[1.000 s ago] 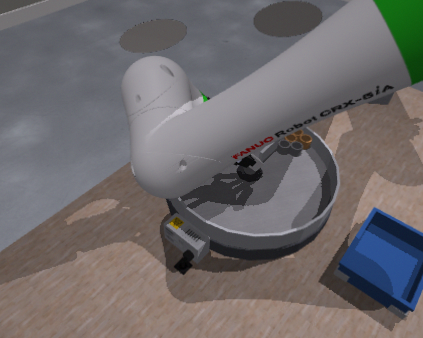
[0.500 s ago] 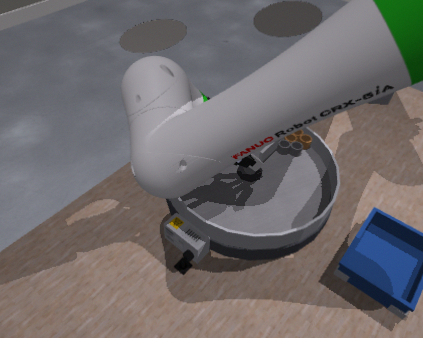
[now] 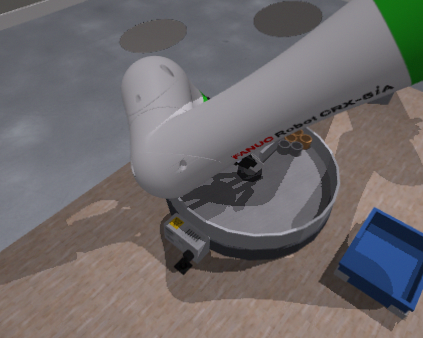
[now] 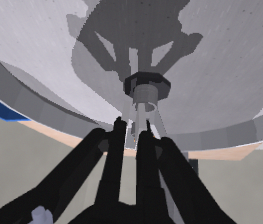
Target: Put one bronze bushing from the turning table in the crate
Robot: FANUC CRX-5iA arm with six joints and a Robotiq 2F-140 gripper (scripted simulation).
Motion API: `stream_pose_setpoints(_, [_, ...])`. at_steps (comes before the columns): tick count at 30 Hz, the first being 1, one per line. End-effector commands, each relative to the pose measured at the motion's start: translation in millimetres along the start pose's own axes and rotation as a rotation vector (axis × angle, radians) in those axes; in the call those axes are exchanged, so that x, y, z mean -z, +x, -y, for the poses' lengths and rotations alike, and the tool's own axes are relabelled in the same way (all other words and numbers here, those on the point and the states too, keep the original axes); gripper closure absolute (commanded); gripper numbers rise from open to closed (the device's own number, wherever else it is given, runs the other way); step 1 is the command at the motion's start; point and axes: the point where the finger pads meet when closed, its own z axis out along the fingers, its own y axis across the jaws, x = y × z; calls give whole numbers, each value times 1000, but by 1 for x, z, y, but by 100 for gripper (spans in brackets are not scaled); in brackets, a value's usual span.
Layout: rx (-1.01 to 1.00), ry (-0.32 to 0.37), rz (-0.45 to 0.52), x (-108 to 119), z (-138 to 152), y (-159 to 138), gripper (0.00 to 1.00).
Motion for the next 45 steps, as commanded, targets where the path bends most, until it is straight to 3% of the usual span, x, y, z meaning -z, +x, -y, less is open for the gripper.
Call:
stream_pose_setpoints(1, [0,0,0,0,0,0,93])
stream_pose_setpoints(26, [0,0,0,1,0,0,93])
stream_pose_setpoints(37, [0,0,0,30,0,-25,93])
stream_pose_setpoints(45, [0,0,0,32,0,-26,93])
